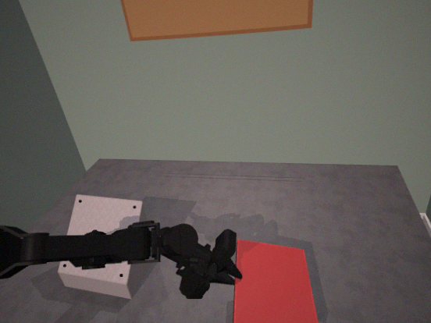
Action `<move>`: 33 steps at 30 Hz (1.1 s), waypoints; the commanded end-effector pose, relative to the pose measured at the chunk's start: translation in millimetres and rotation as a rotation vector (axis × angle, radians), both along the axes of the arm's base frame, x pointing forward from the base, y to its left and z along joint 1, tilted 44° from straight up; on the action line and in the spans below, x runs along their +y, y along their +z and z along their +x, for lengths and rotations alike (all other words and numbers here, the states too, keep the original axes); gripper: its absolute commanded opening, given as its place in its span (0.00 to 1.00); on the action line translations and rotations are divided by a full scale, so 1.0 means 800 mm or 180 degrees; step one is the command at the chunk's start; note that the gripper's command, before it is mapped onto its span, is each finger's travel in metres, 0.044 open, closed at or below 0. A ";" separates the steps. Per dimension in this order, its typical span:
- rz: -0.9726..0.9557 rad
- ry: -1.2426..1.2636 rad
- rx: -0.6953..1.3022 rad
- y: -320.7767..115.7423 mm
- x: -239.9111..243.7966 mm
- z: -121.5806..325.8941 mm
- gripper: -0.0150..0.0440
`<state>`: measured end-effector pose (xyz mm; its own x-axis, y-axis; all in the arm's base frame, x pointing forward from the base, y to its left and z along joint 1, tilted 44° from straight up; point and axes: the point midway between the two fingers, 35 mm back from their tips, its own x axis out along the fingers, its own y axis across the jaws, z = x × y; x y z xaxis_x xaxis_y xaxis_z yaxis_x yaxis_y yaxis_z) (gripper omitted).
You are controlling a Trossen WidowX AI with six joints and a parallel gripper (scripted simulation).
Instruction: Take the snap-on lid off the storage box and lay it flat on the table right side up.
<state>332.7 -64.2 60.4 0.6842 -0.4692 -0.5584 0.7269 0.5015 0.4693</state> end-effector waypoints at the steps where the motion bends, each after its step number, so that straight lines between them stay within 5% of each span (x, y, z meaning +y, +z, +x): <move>1: 0.0003 -0.0005 -0.0013 0.006 0.005 0.002 0.25; 33: 0.0008 -0.0005 -0.0016 0.041 0.040 0.035 0.25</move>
<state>356.5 -36.3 90.2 0.6842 -0.4708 -0.5569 0.7270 0.5002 0.4703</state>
